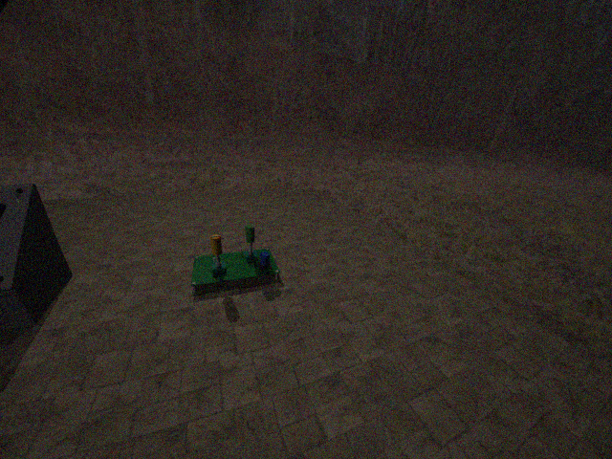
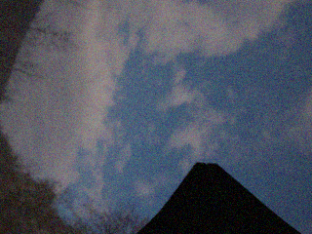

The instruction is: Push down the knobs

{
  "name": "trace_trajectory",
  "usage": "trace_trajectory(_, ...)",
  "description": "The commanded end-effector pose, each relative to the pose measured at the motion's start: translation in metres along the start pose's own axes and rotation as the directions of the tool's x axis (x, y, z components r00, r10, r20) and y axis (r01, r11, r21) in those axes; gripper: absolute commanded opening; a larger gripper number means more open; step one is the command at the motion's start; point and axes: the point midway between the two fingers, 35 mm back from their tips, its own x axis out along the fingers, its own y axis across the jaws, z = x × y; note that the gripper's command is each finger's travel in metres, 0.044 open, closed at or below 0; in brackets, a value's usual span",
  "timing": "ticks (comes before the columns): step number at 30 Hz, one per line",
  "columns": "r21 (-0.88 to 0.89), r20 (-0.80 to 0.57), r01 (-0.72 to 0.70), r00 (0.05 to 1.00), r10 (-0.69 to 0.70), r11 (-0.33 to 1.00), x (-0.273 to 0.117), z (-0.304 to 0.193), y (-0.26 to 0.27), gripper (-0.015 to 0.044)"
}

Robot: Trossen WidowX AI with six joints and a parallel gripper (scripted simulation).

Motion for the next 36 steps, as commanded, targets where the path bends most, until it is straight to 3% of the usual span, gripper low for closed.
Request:
trace_trajectory(1, 0.054, 0.080, -0.033, 0.996, 0.029, 0.998, 0.015, 0.025, 0.017, 0.0000)
trace_trajectory(9, 0.072, 0.250, -0.091, 0.966, 0.070, 0.993, 0.043, 0.088, 0.047, 0.0000)
trace_trajectory(21, 0.162, 0.476, -0.165, 0.877, 0.069, 0.973, 0.049, 0.165, 0.076, 0.0000)
trace_trajectory(36, 0.190, 0.769, -0.378, 0.631, 0.102, 0.906, 0.016, 0.310, 0.114, 0.0000)
